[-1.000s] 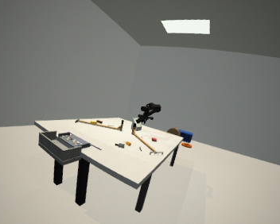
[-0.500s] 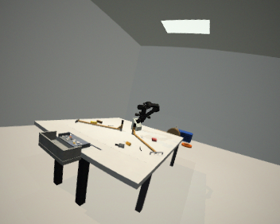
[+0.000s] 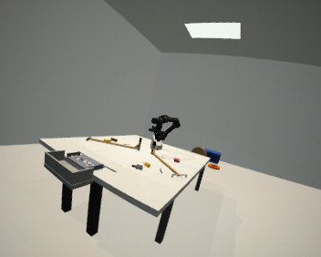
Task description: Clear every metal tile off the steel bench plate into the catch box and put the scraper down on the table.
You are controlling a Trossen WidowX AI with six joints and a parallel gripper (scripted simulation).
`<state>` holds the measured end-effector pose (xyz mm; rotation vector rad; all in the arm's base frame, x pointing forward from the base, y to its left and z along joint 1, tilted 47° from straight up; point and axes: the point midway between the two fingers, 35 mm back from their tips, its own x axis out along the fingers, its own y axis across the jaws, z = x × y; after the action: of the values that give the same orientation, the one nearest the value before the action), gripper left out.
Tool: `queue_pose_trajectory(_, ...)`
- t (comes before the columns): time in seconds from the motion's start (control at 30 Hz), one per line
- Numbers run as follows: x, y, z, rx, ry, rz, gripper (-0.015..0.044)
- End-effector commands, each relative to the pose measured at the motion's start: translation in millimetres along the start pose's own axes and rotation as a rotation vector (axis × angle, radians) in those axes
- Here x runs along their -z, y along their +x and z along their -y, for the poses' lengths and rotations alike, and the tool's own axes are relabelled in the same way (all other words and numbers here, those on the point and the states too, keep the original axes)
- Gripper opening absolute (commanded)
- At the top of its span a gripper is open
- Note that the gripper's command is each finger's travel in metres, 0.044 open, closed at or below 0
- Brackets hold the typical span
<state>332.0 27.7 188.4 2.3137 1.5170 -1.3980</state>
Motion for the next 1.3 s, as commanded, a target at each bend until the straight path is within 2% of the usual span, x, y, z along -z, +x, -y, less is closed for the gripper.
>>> queue_pose_trajectory(0.0,-3.9,-0.1,-21.6,-0.02,-0.079,0.0,0.0)
queue_pose_trajectory(0.63,-35.0,-0.7,-112.1,-0.107,-0.466,0.006,0.0)
queue_pose_trajectory(1.27,-87.6,0.0,-195.8,-0.19,-0.849,0.053,0.0)
